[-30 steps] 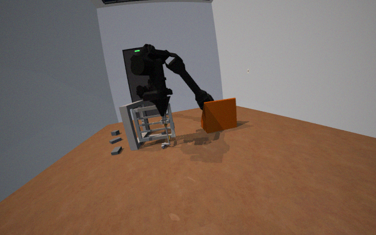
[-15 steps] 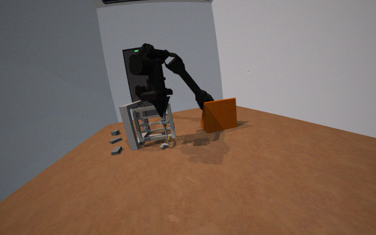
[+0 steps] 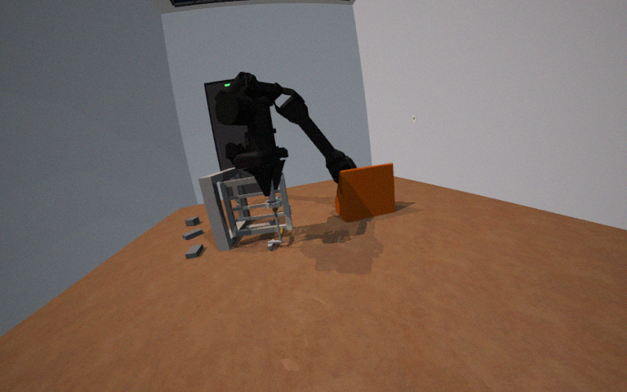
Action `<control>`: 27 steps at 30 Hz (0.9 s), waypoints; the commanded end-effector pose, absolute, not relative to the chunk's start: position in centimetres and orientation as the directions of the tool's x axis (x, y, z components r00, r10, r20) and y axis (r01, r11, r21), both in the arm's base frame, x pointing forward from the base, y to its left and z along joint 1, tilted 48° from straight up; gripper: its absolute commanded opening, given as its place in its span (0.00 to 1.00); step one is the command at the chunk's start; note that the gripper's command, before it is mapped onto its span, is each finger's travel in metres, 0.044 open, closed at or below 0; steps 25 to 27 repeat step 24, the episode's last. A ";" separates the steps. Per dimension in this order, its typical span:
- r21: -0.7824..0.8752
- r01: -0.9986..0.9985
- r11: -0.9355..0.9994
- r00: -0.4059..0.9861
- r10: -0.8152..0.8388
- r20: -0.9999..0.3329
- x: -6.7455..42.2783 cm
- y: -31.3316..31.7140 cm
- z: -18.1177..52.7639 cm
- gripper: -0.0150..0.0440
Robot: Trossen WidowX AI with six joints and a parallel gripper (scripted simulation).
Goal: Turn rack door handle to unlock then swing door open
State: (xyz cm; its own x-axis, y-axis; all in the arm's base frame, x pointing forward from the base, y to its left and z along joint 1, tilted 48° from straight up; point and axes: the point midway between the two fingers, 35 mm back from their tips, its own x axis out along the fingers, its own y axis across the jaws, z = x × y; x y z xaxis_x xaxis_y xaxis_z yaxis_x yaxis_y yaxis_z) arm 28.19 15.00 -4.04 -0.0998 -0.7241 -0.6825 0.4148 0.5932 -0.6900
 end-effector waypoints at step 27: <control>-0.669 0.372 0.643 -0.056 -0.704 -0.708 28.7 18.3 -1.0 0.74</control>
